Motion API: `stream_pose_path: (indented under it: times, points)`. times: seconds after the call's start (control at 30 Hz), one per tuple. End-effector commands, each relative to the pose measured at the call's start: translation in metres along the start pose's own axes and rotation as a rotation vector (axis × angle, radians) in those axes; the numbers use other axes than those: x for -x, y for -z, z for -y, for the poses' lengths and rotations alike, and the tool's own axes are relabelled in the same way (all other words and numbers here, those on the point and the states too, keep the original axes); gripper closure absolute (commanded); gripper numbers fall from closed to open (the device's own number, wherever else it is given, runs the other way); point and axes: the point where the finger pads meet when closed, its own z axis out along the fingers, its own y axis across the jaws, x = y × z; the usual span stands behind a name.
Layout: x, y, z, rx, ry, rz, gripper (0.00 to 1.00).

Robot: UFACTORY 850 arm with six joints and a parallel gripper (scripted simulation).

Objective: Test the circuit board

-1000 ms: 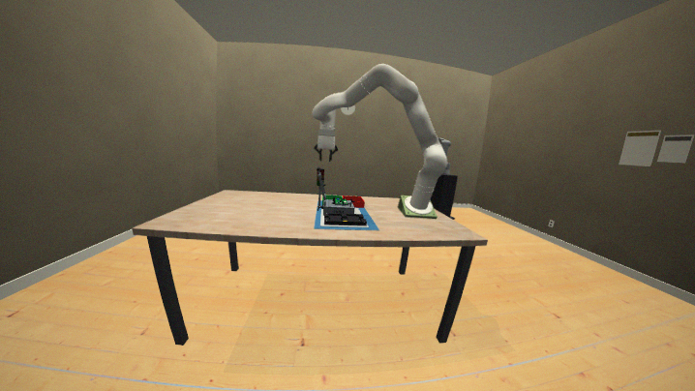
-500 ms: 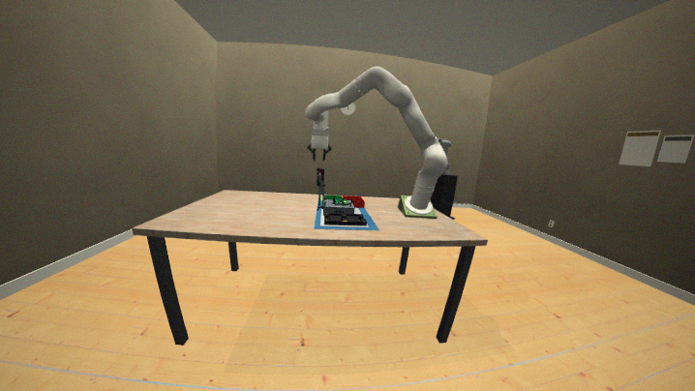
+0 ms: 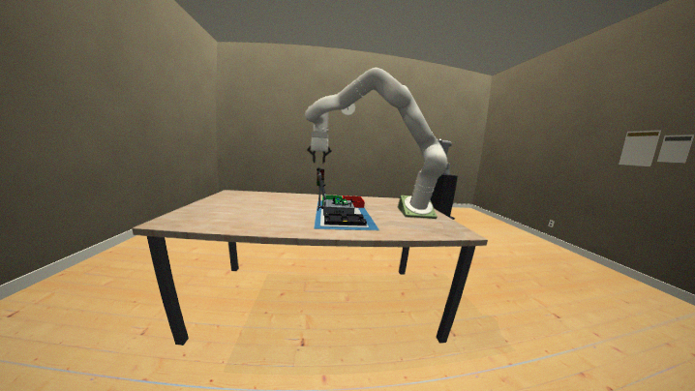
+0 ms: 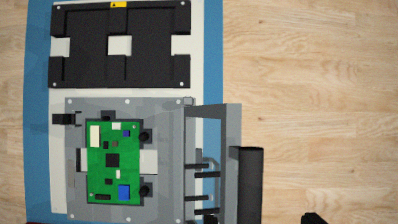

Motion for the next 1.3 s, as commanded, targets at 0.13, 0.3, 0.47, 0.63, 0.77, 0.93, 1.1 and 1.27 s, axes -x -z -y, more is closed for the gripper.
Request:
stream_pose_path:
  times: [0.13, 0.3, 0.47, 0.63, 0.77, 0.93, 1.1, 1.27]
  points:
    - [0.000, -0.005, -0.001, 0.002, 0.001, 0.001, 0.48]
    - [0.000, -0.005, -0.001, 0.002, 0.001, 0.001, 0.48]
    - [0.000, -0.005, -0.001, 0.002, 0.001, 0.001, 0.48]
    - [0.000, -0.008, -0.001, 0.002, 0.001, 0.001, 0.48]
    - [0.000, -0.016, -0.001, 0.002, 0.001, 0.001, 0.48]
    - [0.000, -0.024, -0.001, 0.002, 0.001, 0.001, 0.48]
    - [0.000, -0.037, -0.001, 0.002, 0.001, 0.001, 0.48]
    - [0.000, -0.045, -0.001, 0.002, 0.001, 0.001, 0.48]
